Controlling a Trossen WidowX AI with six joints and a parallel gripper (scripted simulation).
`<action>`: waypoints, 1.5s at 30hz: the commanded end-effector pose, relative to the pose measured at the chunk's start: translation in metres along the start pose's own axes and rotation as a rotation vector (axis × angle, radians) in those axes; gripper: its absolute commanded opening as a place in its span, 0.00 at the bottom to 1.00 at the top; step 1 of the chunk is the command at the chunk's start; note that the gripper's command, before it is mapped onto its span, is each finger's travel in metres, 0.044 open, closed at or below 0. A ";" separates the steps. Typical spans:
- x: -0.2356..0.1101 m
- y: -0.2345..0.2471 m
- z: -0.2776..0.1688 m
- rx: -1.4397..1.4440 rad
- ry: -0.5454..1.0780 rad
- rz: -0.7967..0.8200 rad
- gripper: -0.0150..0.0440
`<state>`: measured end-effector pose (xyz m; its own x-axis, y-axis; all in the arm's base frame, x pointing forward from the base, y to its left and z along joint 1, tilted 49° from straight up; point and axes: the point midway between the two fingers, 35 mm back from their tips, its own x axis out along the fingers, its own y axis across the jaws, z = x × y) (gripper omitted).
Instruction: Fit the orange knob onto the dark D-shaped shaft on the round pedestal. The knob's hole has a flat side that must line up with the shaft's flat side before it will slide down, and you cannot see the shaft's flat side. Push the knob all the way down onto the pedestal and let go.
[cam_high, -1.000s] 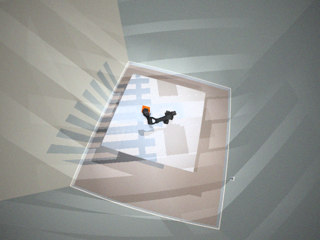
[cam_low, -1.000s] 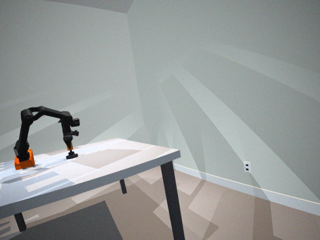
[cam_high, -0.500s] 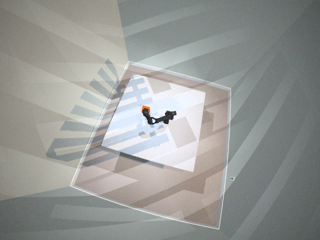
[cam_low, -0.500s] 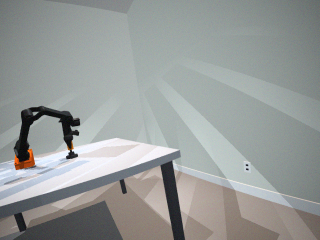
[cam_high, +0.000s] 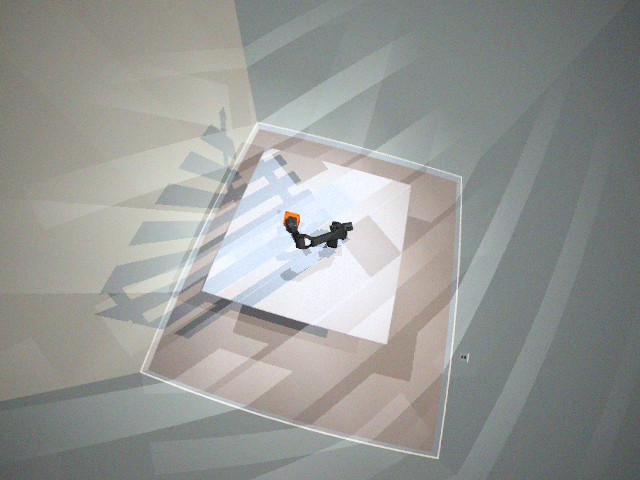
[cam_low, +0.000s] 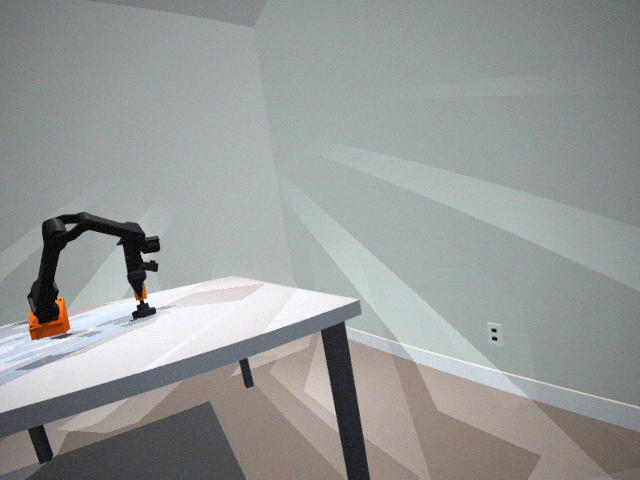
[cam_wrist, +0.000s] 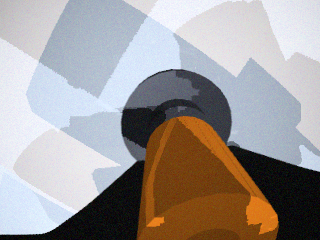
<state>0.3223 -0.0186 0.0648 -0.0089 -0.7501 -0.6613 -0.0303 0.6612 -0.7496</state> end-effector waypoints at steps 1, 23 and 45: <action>-0.004 -0.001 -0.002 0.001 -0.005 -0.004 0.25; -0.004 0.000 0.001 -0.208 -0.005 -0.004 0.25; 0.001 -0.001 -0.001 -0.208 -0.005 -0.004 0.25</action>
<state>0.3206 -0.0194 0.0651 -0.0082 -0.7498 -0.6616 -0.2351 0.6445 -0.7276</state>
